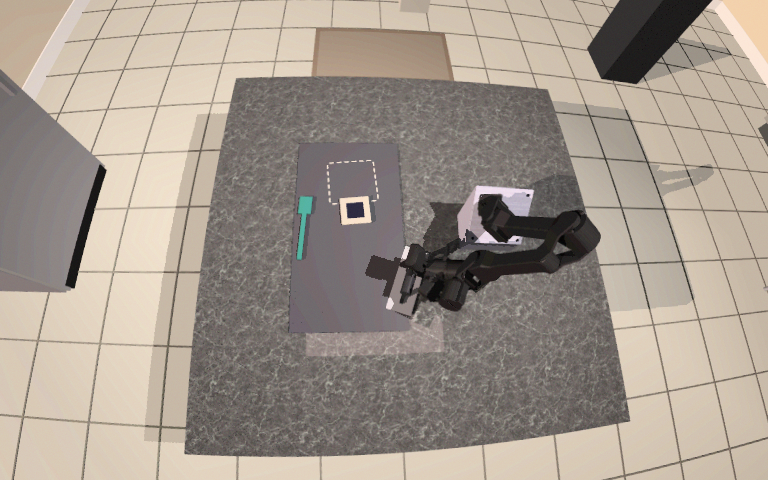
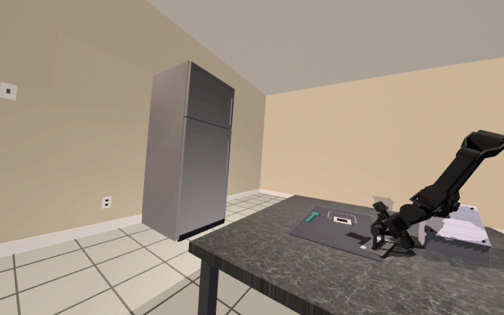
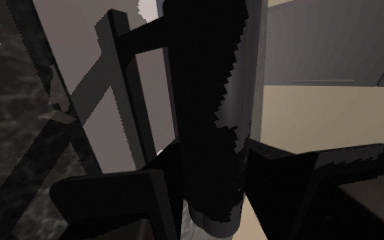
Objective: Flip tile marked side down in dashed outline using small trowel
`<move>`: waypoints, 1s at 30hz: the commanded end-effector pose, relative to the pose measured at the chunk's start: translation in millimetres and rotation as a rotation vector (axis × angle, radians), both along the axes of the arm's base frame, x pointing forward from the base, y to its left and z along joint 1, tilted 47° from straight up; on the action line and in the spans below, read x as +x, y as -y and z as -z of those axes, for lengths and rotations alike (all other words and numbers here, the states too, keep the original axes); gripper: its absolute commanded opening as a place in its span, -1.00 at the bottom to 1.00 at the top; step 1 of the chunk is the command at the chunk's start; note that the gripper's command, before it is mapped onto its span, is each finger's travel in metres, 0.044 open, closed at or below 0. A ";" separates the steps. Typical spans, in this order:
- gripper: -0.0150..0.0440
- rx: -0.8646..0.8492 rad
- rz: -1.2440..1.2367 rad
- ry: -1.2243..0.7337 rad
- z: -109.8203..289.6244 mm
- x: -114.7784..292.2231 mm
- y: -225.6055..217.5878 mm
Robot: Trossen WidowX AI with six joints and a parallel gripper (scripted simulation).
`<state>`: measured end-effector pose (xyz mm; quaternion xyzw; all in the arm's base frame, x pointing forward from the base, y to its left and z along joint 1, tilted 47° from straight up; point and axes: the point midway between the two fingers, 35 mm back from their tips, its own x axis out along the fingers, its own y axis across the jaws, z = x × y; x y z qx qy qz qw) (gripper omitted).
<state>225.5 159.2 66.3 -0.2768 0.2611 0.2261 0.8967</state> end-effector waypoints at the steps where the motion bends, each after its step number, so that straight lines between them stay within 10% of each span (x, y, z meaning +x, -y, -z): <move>1: -0.39 -0.004 -0.001 0.000 0.8 -0.2 0.5; 30: -0.49 0.003 -0.007 0.005 -41.4 1.0 42.3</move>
